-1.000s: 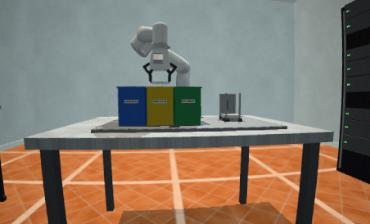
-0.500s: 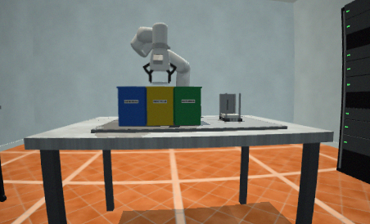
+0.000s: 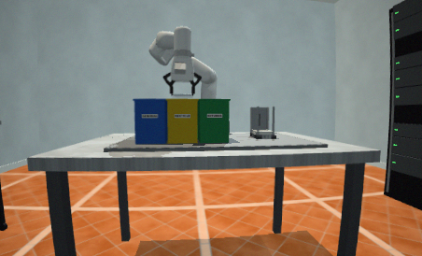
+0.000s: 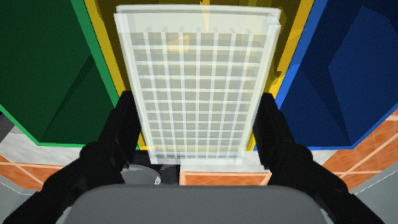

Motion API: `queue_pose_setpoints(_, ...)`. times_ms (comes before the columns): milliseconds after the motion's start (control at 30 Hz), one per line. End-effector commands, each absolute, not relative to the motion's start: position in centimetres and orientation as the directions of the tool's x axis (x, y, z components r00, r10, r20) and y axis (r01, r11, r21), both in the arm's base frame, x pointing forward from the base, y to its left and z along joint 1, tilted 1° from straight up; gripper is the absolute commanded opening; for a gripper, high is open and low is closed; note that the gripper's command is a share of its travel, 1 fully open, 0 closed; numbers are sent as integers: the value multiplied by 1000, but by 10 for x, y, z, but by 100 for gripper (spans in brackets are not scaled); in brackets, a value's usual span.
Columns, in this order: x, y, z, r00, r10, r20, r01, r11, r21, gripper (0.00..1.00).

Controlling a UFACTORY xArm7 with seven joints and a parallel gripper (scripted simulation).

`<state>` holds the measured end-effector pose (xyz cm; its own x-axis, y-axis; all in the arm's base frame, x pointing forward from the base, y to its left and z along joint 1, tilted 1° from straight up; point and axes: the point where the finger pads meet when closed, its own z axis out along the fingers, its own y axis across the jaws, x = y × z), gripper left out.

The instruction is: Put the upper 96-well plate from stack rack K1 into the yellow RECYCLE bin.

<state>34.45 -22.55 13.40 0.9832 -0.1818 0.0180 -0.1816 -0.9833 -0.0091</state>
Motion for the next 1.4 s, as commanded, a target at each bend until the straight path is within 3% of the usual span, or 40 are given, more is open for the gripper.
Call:
queue_pose_setpoints(0,345,-226,135,983,-182,21,-182,-983,-8,0)
queue_pose_setpoints(100,345,-226,135,983,-182,21,-182,-983,-8,0)
queue_pose_setpoints(133,345,-226,134,983,-182,21,-182,-983,-8,100)
queue_pose_setpoints(1367,345,-226,142,983,-182,21,-182,-983,-8,100)
